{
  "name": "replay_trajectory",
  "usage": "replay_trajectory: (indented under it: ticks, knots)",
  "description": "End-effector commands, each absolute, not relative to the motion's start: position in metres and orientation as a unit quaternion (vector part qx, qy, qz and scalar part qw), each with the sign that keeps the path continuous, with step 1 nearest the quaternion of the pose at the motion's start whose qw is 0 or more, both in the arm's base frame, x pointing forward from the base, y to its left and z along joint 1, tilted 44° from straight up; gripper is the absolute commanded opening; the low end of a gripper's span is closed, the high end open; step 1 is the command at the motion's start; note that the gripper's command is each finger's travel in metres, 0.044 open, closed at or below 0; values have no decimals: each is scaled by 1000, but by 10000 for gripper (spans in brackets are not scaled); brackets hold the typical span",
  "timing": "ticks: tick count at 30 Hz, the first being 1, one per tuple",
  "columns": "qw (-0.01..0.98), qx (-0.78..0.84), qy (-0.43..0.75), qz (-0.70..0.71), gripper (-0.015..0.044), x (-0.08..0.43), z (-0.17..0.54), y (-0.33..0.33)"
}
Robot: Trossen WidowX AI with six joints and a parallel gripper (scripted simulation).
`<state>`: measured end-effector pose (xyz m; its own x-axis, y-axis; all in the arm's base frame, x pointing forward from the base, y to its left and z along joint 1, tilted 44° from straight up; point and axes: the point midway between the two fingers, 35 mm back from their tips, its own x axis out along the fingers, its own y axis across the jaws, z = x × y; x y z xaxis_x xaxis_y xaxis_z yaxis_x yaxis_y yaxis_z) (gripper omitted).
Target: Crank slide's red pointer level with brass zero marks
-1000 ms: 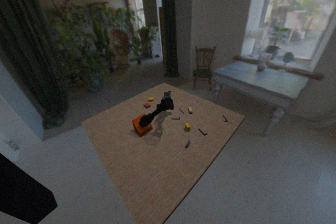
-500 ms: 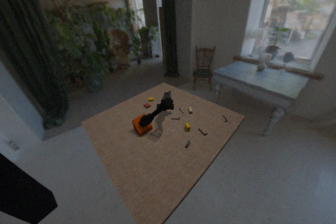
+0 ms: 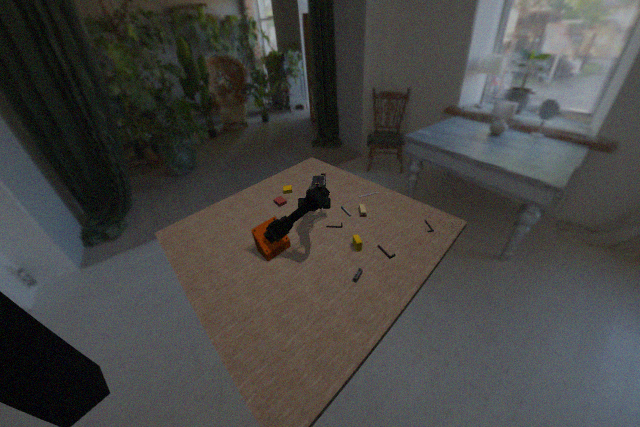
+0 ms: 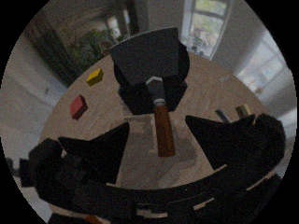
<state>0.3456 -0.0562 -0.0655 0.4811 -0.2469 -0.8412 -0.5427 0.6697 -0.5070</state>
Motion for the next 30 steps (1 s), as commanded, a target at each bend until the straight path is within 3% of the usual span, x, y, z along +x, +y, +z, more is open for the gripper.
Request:
replay_trajectory:
  ticks: [1,22,30]
  knots:
    - [767,-395,497,94,440,351,-52,-46]
    - [765,-394,499,102,440,368,46,51]
    - [767,-394,500,75,440,389,44,62]
